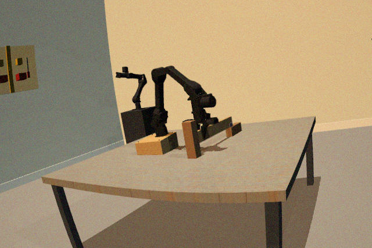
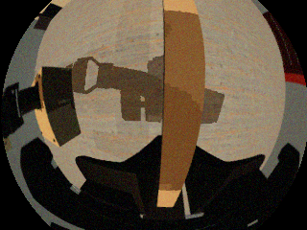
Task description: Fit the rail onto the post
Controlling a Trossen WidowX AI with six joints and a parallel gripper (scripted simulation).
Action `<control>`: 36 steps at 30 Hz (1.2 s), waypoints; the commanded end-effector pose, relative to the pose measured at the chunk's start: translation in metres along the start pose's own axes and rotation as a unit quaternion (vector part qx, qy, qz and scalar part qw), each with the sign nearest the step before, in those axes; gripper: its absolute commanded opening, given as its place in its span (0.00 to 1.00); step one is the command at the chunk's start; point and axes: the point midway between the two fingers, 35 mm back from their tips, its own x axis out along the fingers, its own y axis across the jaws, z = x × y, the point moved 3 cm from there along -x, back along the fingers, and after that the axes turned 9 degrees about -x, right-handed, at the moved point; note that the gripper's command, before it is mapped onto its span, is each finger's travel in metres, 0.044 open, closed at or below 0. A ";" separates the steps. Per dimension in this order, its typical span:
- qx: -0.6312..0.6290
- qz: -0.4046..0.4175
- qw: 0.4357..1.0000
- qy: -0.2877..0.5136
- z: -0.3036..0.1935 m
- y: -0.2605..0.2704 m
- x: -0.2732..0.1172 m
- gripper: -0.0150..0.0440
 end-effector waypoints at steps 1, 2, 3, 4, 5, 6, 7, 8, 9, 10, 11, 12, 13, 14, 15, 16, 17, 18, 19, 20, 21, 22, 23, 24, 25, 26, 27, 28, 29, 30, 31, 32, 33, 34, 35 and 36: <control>0.000 -0.001 1.000 0.005 -0.004 0.000 -0.003 0.25; 0.000 -0.001 1.000 0.005 -0.004 0.000 -0.003 0.25; 0.000 -0.001 1.000 0.005 -0.004 0.000 -0.003 0.25; 0.000 -0.001 1.000 0.005 -0.004 0.000 -0.003 0.25; 0.000 -0.001 1.000 0.005 -0.004 0.000 -0.003 0.25; 0.000 -0.001 1.000 0.005 -0.004 0.000 -0.004 0.25; 0.000 -0.001 1.000 0.005 -0.004 0.000 -0.004 0.25; 0.000 -0.001 1.000 0.005 -0.004 0.000 -0.004 0.25; 0.000 -0.001 1.000 0.005 -0.004 0.000 -0.004 0.25; 0.000 -0.001 1.000 0.005 -0.004 0.000 -0.003 0.25; 0.000 -0.001 1.000 0.005 -0.005 0.000 -0.003 0.25; 0.000 -0.001 1.000 0.005 -0.005 0.000 -0.003 0.25; 0.000 -0.001 1.000 0.005 -0.005 0.000 -0.003 0.25; 0.000 -0.001 1.000 0.005 -0.005 0.000 -0.003 0.25; 0.000 -0.001 1.000 0.005 -0.005 0.000 -0.003 0.25; 0.000 -0.001 1.000 0.005 -0.005 0.000 -0.003 0.25; 0.000 -0.001 1.000 0.005 -0.005 0.000 -0.002 0.25; 0.000 -0.001 1.000 0.005 -0.005 0.000 -0.002 0.25; 0.000 -0.001 1.000 0.005 -0.005 0.000 -0.002 0.25; 0.000 -0.001 1.000 0.005 -0.005 0.000 -0.002 0.25; 0.000 -0.001 1.000 0.005 -0.005 0.000 -0.002 0.25; 0.000 -0.001 1.000 0.005 -0.005 0.000 -0.002 0.25; 0.000 -0.001 1.000 0.005 -0.005 0.000 -0.001 0.25; 0.000 -0.001 1.000 0.005 -0.005 0.000 -0.001 0.25; 0.000 -0.001 1.000 0.005 -0.005 0.000 -0.001 0.25; 0.000 -0.001 1.000 0.005 -0.005 0.000 -0.001 0.25; 0.000 -0.001 1.000 0.005 -0.005 0.000 -0.001 0.25; 0.000 -0.001 1.000 0.005 -0.005 0.000 -0.001 0.25; 0.000 -0.001 1.000 0.005 -0.005 0.000 -0.001 0.25; 0.000 -0.001 1.000 0.005 -0.005 0.000 0.000 0.25; 0.000 -0.001 1.000 0.005 -0.005 0.000 0.000 0.25; 0.000 -0.001 1.000 0.005 -0.005 0.000 0.000 0.25; 0.000 -0.001 1.000 0.005 -0.005 0.000 0.000 0.25; 0.000 -0.001 1.000 0.005 -0.005 0.000 0.000 0.25; 0.000 -0.001 1.000 0.005 -0.006 0.000 0.000 0.25; 0.000 -0.001 1.000 0.005 -0.006 0.000 0.000 0.25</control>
